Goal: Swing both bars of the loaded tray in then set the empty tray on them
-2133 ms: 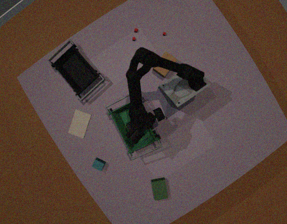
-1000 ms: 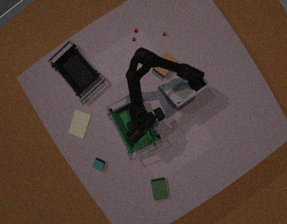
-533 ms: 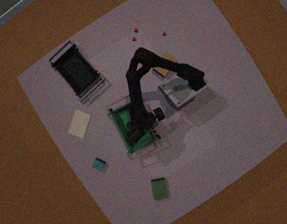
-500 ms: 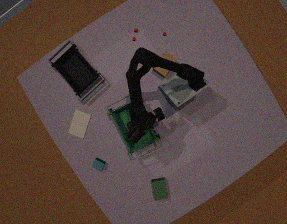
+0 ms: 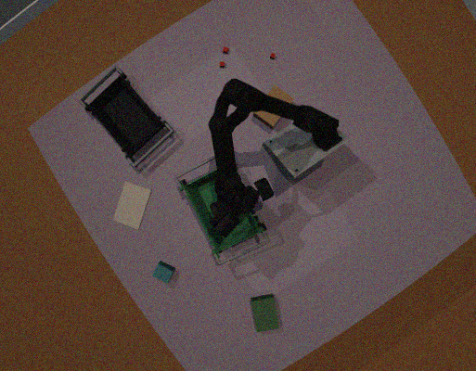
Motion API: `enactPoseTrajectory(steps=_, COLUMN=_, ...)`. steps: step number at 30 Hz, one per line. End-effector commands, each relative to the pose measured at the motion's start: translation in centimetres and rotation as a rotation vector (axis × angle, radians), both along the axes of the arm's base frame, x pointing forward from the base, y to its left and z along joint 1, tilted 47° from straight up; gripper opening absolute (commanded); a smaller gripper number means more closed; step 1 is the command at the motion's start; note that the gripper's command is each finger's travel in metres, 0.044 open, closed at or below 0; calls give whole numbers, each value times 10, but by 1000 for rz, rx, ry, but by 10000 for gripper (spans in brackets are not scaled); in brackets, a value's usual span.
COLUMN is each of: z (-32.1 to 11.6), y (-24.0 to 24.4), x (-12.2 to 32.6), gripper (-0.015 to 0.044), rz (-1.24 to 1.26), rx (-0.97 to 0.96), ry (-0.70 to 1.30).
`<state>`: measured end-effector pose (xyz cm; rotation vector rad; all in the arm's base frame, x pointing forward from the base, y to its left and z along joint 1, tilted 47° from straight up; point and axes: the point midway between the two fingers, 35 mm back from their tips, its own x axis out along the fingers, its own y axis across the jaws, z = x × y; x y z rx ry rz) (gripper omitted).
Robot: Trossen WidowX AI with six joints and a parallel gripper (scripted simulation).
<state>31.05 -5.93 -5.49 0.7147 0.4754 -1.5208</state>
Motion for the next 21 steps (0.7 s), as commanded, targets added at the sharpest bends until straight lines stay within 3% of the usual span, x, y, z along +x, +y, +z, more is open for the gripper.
enactPoseTrajectory(steps=1, z=-3, y=-6, x=-6, gripper=0, rz=-18, rx=2, ry=21)
enactPoseTrajectory(steps=21, z=-6, y=-8, x=-6, gripper=0, rz=-13, rx=1, ry=16)
